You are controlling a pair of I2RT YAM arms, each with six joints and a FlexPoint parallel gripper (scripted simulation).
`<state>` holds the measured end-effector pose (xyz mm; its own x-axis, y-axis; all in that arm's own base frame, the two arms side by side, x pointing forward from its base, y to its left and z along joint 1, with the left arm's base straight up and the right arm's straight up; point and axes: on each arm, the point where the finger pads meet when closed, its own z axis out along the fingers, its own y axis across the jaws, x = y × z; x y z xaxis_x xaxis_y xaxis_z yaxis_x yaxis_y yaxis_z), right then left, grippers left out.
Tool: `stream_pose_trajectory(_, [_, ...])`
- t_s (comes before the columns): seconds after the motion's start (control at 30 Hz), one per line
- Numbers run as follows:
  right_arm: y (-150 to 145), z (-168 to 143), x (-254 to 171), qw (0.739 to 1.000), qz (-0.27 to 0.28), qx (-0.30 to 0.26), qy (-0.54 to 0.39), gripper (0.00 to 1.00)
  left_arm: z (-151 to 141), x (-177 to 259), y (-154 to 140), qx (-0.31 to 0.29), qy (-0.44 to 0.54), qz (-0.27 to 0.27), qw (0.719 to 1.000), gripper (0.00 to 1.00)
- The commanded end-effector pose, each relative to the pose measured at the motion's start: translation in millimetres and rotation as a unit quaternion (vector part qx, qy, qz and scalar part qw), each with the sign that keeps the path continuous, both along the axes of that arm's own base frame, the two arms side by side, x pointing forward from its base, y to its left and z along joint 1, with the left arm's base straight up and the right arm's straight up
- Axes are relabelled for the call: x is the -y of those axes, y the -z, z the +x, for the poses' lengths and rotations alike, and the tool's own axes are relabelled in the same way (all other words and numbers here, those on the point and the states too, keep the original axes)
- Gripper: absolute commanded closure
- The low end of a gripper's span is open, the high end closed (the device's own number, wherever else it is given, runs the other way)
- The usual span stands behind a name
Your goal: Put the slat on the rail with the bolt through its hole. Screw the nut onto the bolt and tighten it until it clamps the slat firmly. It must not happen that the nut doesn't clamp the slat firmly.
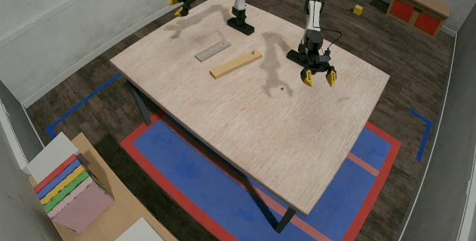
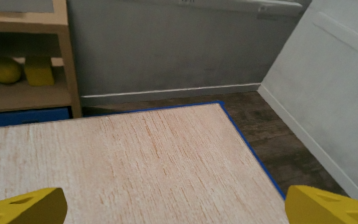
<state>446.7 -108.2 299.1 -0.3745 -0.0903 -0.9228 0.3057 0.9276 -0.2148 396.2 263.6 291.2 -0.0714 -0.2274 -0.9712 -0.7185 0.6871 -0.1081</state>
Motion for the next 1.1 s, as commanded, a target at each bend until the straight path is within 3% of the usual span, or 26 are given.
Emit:
stream_pose_trajectory(0.0, [-15,-3,-11,0.999,0.012,0.032,-0.017,0.00,0,20,-11,0.000,0.031,0.008,0.999,0.00])
stream_pose_trajectory(0.53, [-54,-26,-55,0.991,0.040,0.099,-0.082,0.00,12,125,-55,0.026,0.183,0.043,0.982,0.00])
stream_pose_trajectory(1.0, [-92,-59,-97,0.972,0.071,0.164,-0.152,0.00,-8,230,-93,0.057,0.336,0.078,0.937,0.00])
stream_pose_trajectory(1.07, [-92,-59,-97,0.972,0.071,0.164,-0.152,0.00,-8,230,-93,0.057,0.336,0.078,0.937,0.00])
